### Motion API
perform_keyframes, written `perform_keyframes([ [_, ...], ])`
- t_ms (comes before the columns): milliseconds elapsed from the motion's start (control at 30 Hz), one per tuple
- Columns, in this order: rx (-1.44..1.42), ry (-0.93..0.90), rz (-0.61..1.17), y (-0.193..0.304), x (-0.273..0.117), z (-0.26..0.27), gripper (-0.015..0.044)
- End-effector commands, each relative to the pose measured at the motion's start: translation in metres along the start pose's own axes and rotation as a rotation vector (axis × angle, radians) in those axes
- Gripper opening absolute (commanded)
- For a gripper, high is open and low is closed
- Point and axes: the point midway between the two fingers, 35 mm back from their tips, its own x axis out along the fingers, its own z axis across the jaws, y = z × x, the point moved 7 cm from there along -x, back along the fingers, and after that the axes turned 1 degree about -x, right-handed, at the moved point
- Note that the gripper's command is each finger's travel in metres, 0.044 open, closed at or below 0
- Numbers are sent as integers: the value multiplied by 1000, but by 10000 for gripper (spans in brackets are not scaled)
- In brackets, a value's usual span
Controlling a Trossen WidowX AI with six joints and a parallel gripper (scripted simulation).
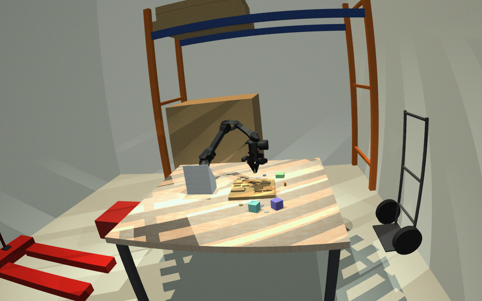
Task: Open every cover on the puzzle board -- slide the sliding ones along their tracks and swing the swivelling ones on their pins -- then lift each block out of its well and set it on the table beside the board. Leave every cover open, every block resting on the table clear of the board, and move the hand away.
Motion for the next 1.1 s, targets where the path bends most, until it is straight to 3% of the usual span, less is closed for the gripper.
perform_keyframes([
  [0, 3, 14, 9, 13, -4, -10, 80],
  [1067, 15, 45, 50, 126, -16, -55, 80],
])
